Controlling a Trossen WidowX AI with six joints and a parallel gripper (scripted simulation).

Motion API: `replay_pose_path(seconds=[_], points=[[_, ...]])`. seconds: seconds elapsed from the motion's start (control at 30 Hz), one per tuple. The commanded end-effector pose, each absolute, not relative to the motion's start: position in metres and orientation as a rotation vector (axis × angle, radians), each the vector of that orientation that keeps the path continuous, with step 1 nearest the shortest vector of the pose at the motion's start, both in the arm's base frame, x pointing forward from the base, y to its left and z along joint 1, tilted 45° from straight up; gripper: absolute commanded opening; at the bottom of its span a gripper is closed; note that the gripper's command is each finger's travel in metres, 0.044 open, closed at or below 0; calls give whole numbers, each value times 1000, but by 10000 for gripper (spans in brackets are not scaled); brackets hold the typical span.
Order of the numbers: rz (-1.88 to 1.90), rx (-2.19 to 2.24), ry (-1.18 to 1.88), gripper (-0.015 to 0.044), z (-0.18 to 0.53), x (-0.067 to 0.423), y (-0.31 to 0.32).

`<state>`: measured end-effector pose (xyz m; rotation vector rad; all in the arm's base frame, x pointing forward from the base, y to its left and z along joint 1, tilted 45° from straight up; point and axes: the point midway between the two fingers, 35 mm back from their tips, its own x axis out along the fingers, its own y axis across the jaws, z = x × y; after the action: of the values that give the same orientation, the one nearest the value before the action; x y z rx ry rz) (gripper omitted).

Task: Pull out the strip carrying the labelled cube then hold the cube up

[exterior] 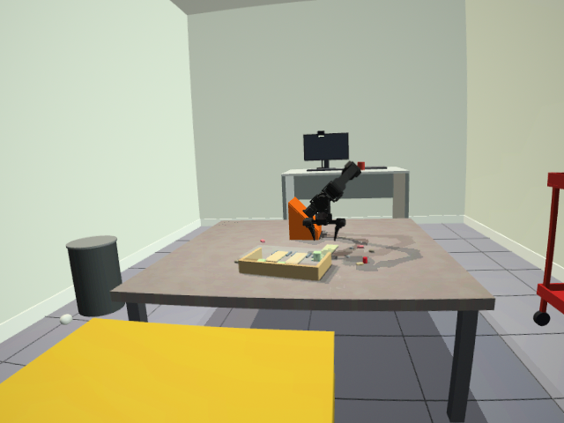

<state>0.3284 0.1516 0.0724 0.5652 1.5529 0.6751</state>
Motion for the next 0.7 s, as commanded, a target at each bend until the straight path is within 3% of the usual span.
replay_pose_path(seconds=[0.0,0.67], points=[[681,565,1557,440,71,343,151],[681,562,1552,440,64,425,146]])
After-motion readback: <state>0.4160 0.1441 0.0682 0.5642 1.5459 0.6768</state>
